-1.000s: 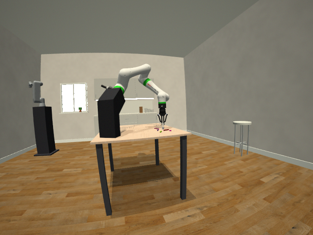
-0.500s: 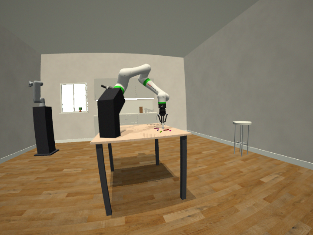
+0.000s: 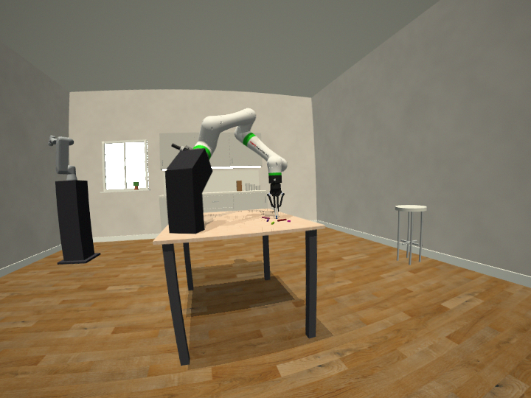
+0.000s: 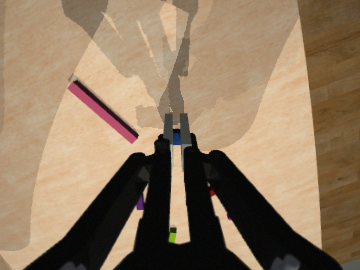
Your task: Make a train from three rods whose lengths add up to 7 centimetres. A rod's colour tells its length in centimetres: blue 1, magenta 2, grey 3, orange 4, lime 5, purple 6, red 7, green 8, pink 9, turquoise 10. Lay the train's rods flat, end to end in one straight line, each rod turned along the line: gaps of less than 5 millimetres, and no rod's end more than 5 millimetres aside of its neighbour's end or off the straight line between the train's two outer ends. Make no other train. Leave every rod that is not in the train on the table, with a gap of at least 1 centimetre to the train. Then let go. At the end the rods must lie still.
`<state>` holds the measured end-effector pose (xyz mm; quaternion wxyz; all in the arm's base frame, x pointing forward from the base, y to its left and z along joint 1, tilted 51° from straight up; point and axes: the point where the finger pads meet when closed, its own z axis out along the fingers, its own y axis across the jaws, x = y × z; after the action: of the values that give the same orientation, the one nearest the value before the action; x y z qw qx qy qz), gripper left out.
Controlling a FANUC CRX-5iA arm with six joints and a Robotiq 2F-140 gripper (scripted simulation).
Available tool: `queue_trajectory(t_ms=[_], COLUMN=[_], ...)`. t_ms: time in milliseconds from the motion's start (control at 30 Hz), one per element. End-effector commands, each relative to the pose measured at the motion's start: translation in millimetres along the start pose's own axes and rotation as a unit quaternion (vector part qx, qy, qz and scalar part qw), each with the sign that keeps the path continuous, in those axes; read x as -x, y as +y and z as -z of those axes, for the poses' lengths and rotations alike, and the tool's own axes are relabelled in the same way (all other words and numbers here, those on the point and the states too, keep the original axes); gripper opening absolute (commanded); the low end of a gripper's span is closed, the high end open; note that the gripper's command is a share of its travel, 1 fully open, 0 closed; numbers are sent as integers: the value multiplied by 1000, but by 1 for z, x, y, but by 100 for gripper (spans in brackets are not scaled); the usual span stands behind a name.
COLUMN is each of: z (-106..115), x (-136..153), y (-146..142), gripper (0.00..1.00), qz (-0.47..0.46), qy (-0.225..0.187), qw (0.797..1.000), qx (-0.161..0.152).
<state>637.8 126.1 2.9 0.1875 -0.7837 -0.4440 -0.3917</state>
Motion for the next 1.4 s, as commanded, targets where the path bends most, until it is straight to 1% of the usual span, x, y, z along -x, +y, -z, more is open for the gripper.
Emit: queue_trajectory(t_ms=[0, 667, 1367], z=[0, -11, -12], x=[0, 0, 0], y=[0, 0, 0], gripper=[3, 3, 3], qz=[0, 0, 0], qy=[0, 0, 0], qw=[1000, 1000, 1000], qx=[0, 0, 0])
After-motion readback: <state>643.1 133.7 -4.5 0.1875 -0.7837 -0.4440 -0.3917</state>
